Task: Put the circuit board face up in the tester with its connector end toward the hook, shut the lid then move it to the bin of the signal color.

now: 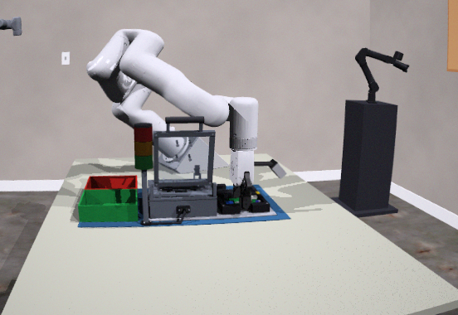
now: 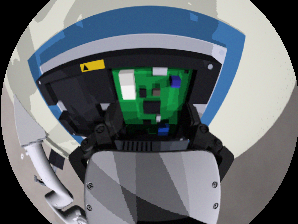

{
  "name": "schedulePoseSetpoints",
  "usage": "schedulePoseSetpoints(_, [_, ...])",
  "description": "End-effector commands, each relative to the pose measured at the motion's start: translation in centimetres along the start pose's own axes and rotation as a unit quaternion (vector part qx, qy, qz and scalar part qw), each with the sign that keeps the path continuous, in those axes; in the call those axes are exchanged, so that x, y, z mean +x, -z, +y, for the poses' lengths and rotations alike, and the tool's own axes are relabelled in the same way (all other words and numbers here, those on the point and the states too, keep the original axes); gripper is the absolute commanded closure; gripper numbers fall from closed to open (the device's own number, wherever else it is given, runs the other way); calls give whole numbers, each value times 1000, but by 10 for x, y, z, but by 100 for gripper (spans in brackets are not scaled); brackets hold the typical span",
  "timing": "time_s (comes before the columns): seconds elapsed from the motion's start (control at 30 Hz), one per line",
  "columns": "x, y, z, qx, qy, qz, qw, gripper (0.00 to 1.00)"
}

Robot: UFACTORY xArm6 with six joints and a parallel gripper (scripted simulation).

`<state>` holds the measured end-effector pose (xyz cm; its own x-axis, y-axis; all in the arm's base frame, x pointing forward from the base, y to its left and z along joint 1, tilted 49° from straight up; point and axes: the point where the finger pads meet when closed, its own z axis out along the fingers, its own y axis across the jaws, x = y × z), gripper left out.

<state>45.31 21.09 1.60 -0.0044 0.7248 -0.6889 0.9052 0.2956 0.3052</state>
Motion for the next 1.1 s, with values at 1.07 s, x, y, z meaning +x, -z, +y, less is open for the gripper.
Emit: schedulePoseSetpoints(1.07, [0, 6, 1, -1, 0, 1, 1000, 21])
